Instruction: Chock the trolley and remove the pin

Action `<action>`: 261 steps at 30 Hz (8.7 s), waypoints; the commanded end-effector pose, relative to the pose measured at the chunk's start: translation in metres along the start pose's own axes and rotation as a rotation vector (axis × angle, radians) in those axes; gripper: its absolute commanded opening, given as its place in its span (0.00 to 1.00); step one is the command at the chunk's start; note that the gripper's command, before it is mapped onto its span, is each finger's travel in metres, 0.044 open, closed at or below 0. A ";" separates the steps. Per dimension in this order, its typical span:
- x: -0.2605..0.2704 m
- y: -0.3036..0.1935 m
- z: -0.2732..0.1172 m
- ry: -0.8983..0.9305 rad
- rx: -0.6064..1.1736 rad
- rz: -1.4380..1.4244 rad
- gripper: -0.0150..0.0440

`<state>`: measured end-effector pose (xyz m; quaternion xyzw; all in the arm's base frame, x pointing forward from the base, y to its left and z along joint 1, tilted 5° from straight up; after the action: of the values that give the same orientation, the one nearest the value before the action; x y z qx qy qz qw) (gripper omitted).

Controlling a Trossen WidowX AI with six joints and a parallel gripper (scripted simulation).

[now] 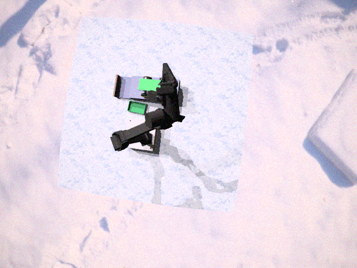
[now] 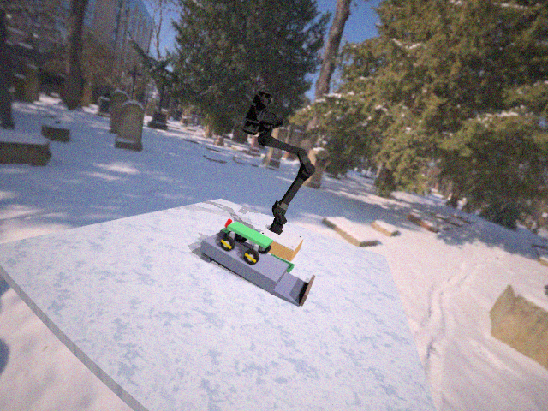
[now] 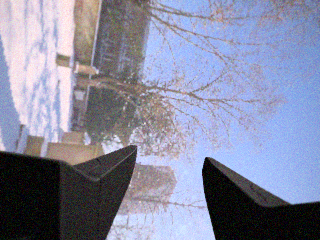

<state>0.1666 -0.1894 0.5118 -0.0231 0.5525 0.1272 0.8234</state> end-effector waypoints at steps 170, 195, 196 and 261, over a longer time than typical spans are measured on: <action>0.320 0.020 -0.129 -0.874 2.707 1.931 0.25; 0.284 0.017 -0.113 -0.707 2.689 1.913 0.25; 0.284 0.017 -0.113 -0.657 2.683 1.906 0.25; 0.284 0.017 -0.113 1.530 1.319 0.868 0.25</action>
<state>0.1623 -0.1412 0.2097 0.5909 0.8058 0.0390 -0.0027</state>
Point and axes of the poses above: the point midway between the two fingers, 35 mm back from their tips, its own z axis out along the fingers, its own x axis across the jaws, y = z × x, the point moved 8 cm from there along -z, back along the fingers, and after that the axes turned 8 degrees about z, right-handed, at the moved point
